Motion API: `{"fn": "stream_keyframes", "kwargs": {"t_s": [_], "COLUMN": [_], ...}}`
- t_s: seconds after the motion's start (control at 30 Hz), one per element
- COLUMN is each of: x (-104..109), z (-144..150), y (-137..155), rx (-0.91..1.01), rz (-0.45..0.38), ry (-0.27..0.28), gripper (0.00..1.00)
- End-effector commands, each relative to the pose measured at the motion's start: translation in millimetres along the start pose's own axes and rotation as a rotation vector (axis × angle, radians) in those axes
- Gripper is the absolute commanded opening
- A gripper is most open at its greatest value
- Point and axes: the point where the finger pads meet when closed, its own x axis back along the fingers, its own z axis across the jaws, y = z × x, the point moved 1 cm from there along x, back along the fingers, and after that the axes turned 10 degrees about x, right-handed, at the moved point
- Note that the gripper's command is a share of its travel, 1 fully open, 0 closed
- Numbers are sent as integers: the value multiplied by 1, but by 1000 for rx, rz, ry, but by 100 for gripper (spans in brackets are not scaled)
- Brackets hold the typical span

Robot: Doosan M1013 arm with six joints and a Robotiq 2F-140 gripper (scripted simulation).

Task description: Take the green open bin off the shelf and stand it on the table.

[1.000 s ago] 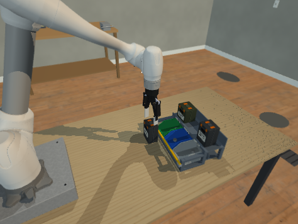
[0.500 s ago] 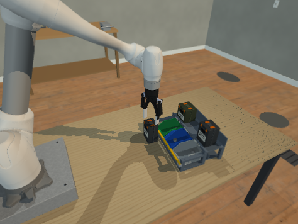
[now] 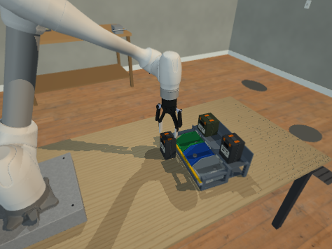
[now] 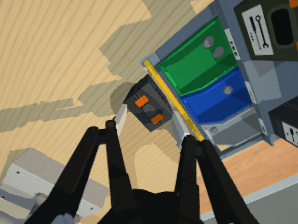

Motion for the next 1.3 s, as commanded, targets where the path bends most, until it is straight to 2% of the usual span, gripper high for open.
{"fn": "stream_keyframes", "kwargs": {"t_s": [0.0, 0.27, 0.43, 0.83, 1.0, 1.27], "x": [0, 0, 0, 0, 0, 0], "z": [0, 0, 0, 0, 0, 0], "y": [0, 0, 0, 0, 0, 0], "rx": [32, 32, 292, 292, 552, 552], "rz": [0, 0, 0, 0, 0, 0], "ry": [0, 0, 0, 0, 0, 0], "gripper": [57, 57, 57, 57, 57, 57]}}
